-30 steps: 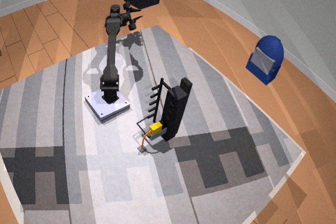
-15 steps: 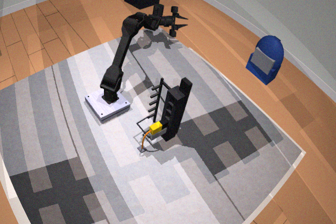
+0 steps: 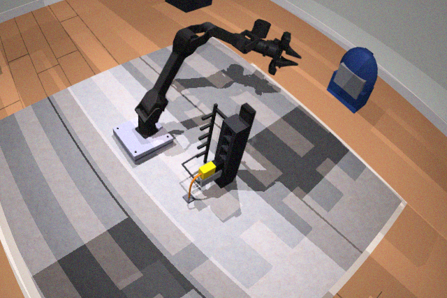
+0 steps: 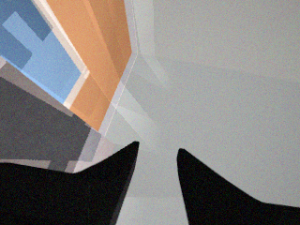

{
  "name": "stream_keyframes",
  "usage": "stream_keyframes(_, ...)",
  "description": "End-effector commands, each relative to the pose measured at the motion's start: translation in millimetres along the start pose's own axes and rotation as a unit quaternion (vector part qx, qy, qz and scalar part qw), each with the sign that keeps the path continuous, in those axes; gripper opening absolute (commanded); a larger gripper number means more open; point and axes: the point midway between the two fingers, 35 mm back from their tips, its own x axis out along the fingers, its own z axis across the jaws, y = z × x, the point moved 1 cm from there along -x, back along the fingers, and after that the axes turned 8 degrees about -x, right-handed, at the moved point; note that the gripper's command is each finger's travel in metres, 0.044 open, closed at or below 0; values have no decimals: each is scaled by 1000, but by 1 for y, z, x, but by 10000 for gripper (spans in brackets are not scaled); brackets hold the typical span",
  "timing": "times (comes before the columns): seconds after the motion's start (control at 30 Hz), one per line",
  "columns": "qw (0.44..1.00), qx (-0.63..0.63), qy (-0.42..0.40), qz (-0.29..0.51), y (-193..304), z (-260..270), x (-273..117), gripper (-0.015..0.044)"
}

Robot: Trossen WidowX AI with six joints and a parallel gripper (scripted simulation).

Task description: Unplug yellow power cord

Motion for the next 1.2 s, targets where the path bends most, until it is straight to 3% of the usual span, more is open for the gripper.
stream_keyframes(0.0, 998, 54, -21, 39, 56, -2, 28, 160)
stream_keyframes(0.33, 957, 225, -64, 173, 236, 3, 71, 160)
stream_keyframes(0.63, 865, 393, -68, 303, 397, 18, 48, 160)
stream_keyframes(0.8, 787, 488, -52, 375, 479, 29, 11, 160)
stream_keyframes(0.97, 726, 549, -40, 412, 516, 38, -17, 160)
stream_keyframes(1.17, 520, 700, -31, 488, 542, 89, -67, 160)
